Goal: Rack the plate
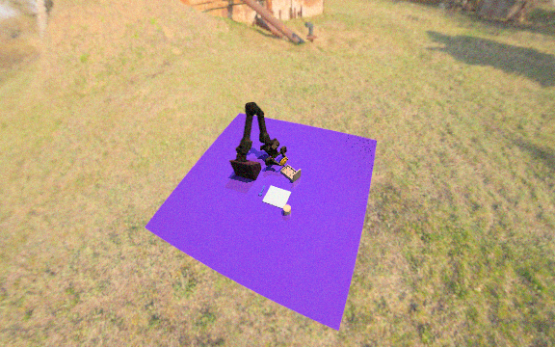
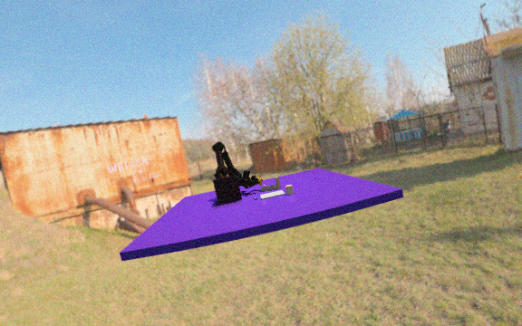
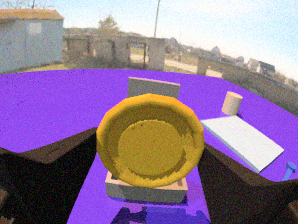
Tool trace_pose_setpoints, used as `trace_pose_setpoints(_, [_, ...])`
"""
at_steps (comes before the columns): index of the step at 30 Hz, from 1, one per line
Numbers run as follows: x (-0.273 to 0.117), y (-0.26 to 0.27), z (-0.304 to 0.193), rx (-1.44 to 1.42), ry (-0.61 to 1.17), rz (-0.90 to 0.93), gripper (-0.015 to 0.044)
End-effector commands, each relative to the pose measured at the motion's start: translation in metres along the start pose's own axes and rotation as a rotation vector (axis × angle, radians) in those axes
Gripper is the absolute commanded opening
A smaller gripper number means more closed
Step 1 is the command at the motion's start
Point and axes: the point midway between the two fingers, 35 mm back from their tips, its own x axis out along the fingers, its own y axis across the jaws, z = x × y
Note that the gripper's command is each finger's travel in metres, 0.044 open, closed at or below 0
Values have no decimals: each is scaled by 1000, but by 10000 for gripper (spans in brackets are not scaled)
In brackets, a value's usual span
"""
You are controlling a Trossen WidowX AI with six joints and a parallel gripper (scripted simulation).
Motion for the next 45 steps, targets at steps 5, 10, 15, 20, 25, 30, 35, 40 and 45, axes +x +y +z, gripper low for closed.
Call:
trace_pose_setpoints(5, [7, -2, 1, -7, -1, -3, 0])
trace_pose_setpoints(10, [17, -2, 2, 0, -3, -1, 0])
trace_pose_setpoints(15, [20, -2, 2, 2, -3, -1, 0])
trace_pose_setpoints(20, [31, -3, 3, 9, -5, 1, 0])
trace_pose_setpoints(25, [33, -4, 3, 11, -6, 2, 0])
trace_pose_setpoints(30, [39, -5, 2, 17, -8, 3, 0])
trace_pose_setpoints(35, [41, -5, -18, 24, -9, 6, 0])
trace_pose_setpoints(40, [40, -8, -15, 9, 1, 1, 0])
trace_pose_setpoints(45, [40, -8, -15, 9, 1, 1, 0])
